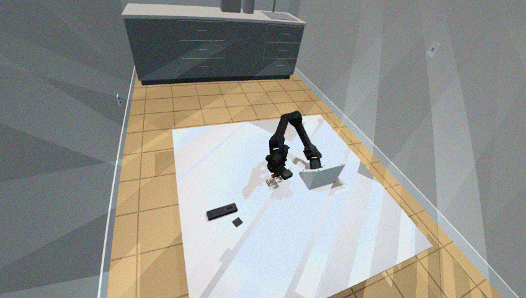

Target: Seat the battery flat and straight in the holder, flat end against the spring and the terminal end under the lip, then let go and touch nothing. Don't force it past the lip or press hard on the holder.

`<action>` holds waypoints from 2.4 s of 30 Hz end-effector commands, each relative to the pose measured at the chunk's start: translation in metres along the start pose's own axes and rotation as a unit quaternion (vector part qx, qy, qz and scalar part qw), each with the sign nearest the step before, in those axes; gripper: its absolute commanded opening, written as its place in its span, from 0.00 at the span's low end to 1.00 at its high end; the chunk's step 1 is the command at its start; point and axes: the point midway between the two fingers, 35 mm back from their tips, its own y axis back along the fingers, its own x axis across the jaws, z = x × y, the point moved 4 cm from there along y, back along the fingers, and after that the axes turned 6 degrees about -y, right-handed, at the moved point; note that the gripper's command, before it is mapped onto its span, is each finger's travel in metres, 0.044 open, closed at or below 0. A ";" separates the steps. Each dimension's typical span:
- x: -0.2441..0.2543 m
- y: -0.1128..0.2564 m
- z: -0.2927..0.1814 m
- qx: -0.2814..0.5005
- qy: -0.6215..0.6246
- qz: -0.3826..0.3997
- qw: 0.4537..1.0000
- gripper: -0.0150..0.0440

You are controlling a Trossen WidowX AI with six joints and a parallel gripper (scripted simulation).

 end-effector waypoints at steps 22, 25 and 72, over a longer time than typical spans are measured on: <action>-0.012 -0.041 -0.005 0.130 -0.068 -0.008 0.989 0.39; -0.012 -0.041 -0.005 0.133 -0.069 -0.009 0.989 0.39; -0.014 -0.064 0.021 0.256 -0.069 -0.014 0.964 0.39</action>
